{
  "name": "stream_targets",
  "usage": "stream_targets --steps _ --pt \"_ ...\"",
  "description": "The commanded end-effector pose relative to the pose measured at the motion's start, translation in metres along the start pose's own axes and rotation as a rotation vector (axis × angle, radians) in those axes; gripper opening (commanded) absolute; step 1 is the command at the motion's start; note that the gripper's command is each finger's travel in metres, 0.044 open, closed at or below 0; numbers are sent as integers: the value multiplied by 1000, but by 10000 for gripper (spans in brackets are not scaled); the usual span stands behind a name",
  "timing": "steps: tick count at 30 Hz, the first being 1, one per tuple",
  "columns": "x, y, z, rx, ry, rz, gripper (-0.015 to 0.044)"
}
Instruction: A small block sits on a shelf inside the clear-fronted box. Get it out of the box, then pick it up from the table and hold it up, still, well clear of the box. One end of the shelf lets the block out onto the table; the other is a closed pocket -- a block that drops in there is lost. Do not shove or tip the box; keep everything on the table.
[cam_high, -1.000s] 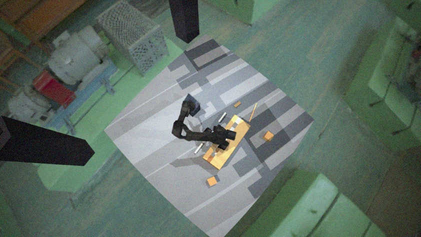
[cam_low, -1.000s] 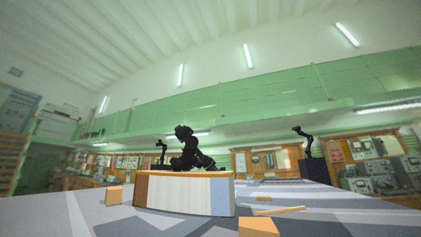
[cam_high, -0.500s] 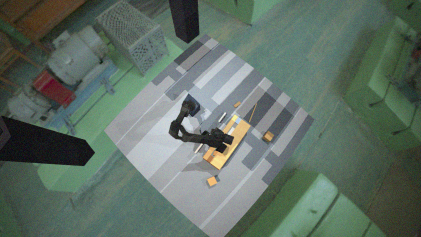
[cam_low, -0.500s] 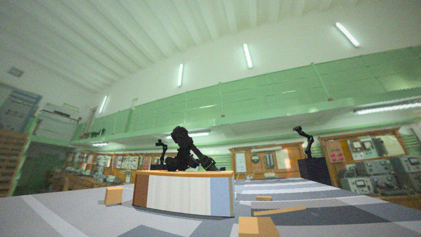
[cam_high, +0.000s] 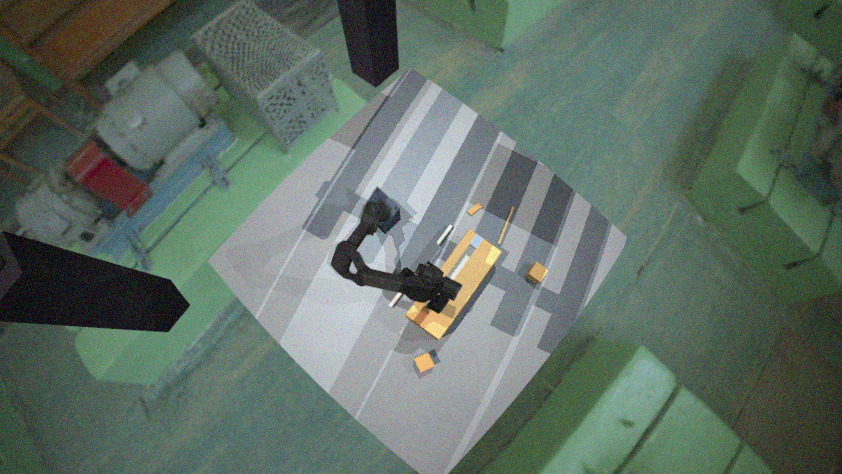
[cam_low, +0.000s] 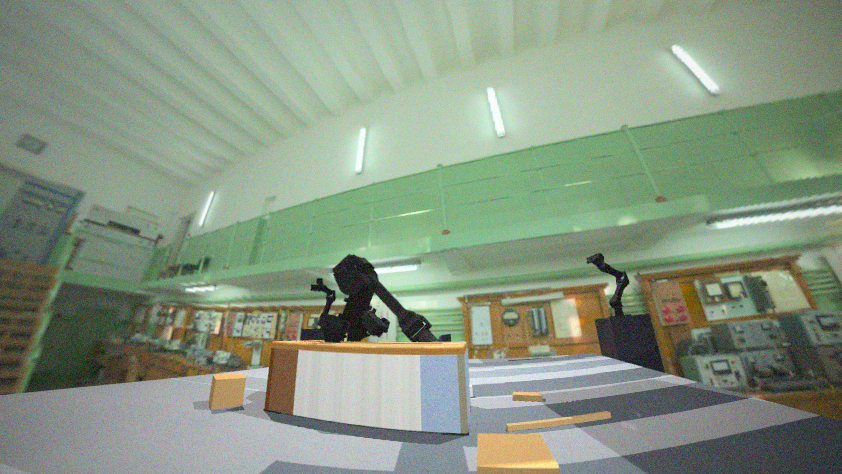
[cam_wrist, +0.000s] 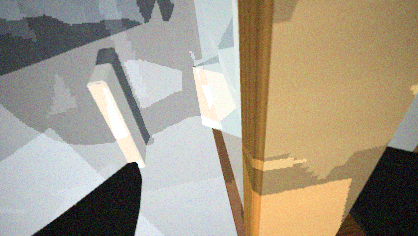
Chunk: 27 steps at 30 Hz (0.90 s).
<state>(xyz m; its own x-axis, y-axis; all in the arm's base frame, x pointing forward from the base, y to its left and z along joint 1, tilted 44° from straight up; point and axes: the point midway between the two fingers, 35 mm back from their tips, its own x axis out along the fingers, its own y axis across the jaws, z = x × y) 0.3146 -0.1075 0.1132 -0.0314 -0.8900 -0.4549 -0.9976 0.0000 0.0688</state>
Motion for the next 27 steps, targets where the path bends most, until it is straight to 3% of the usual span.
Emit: stream_targets --steps 1,6,12,16,17,21,27 --pt "1 0 -6 2 2 -2 400" --pt "-10 -1 -8 2 -1 -2 400" --pt "-55 0 -22 1 -3 2 400" --pt "-54 -1 -23 5 -2 -13 400" --pt "-54 -1 -23 20 -5 -13 374" --pt "-54 2 -26 310 -59 -13 285" --pt "-51 11 -33 1011 -140 16 285"
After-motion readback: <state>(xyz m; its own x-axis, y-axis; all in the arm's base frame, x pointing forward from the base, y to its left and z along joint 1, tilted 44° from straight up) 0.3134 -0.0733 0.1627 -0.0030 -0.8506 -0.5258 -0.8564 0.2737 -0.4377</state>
